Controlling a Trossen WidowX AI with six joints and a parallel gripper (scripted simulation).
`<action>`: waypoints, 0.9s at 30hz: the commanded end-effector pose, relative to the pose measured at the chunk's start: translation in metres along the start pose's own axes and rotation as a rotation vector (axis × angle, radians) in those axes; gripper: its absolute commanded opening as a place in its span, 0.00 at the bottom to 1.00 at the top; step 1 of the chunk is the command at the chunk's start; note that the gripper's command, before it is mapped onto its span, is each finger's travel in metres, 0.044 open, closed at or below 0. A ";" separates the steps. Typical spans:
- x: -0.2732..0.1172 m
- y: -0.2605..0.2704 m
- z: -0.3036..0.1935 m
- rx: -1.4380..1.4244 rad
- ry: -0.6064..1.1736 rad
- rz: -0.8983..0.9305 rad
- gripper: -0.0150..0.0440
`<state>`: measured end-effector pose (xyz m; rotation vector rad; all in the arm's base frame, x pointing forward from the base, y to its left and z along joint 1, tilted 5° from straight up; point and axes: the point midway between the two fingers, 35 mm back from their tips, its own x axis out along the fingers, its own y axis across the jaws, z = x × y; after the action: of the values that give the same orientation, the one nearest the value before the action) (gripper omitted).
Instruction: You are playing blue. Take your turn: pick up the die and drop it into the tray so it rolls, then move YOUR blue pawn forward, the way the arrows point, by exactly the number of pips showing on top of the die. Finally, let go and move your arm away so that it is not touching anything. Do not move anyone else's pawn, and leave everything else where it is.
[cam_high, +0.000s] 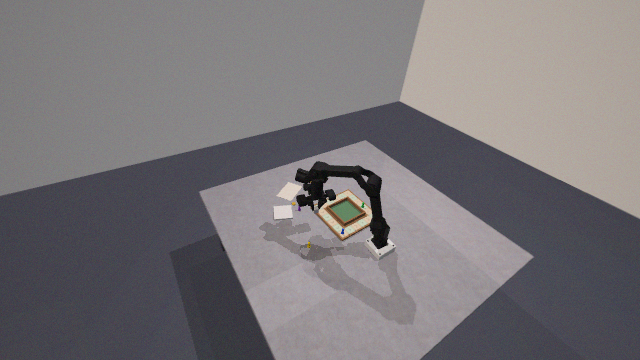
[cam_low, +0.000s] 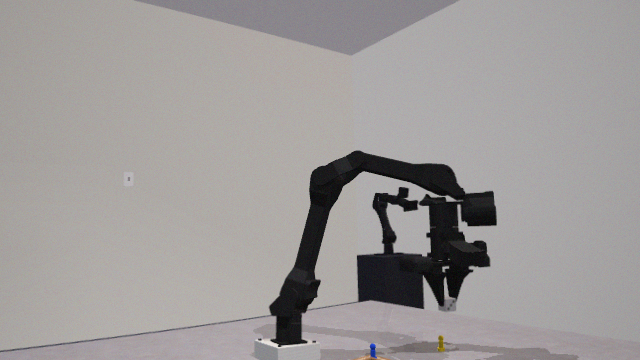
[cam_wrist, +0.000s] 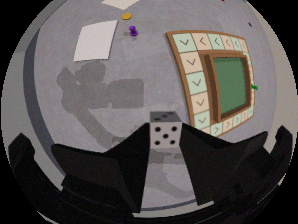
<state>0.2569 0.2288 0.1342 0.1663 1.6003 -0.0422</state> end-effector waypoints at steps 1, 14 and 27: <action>0.002 -0.021 0.012 -0.016 -0.002 0.001 0.25; 0.014 -0.092 0.042 -0.104 -0.006 -0.008 0.25; 0.029 -0.164 0.051 -0.192 -0.004 -0.014 0.25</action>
<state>0.2876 0.0793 0.0947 0.0269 1.5974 0.0863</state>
